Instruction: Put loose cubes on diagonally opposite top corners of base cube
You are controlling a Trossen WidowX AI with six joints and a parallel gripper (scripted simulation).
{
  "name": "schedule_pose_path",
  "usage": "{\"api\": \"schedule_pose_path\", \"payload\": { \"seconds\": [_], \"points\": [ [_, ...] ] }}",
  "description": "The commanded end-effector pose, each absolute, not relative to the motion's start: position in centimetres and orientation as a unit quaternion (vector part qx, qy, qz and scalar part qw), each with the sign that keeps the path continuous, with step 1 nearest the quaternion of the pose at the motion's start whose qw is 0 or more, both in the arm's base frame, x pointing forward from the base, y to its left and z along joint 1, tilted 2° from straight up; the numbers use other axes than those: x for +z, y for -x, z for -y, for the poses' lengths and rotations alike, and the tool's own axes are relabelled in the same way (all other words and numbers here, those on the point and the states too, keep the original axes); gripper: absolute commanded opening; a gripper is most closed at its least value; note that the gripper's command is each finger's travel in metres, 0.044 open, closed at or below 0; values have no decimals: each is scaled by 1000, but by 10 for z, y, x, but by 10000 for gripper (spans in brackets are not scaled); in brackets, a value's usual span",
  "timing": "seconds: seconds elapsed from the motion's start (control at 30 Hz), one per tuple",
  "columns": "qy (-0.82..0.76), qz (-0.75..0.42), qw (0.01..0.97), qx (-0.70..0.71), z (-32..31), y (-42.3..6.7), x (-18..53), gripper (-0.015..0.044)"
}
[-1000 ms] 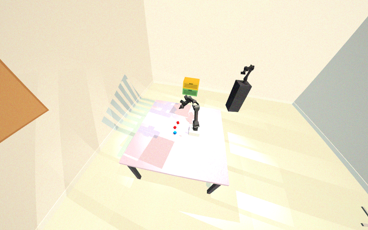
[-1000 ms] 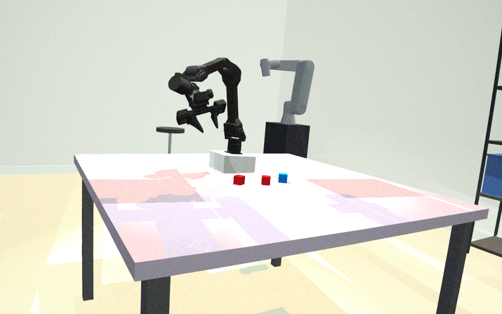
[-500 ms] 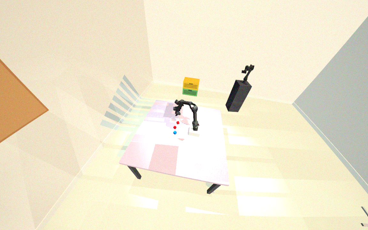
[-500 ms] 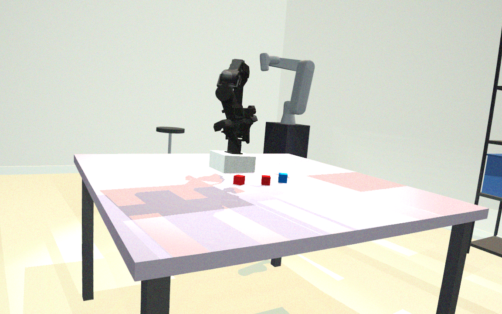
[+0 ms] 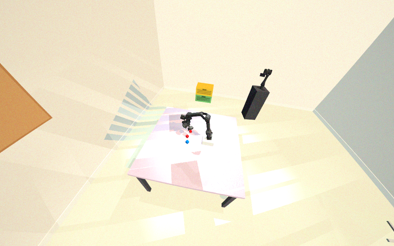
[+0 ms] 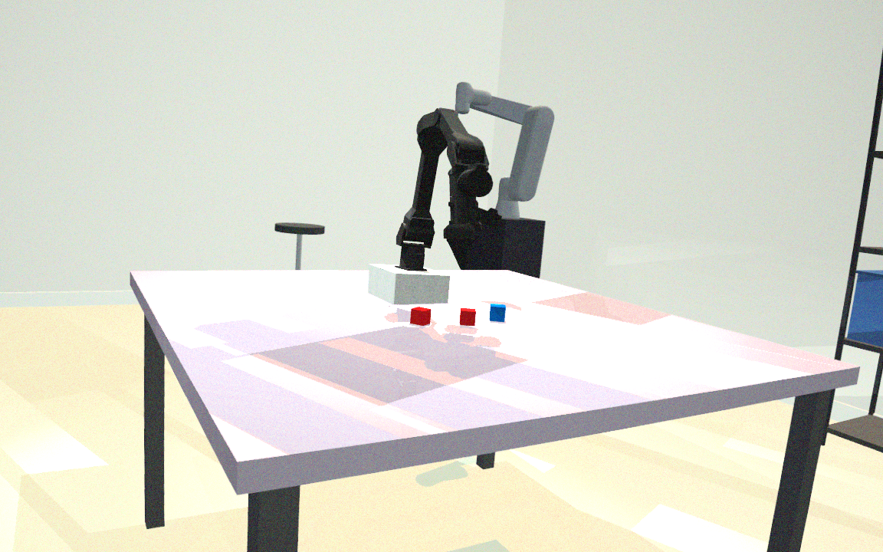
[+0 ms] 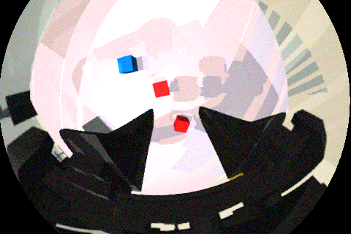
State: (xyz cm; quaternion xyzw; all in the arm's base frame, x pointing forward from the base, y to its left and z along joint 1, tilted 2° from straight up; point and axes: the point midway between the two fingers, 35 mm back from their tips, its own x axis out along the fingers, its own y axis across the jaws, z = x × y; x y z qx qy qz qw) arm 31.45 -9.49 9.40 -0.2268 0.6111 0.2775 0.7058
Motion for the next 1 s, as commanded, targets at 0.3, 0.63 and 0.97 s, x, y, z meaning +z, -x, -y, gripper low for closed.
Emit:
{"api": "schedule_pose_path", "payload": {
  "seconds": [0.3,0.63,0.97],
  "points": [
    [308,-618,649,320,64,-310,88,265],
    [308,-618,649,320,62,-312,28,265],
    [308,-618,649,320,61,-312,13,265]
  ]
}}
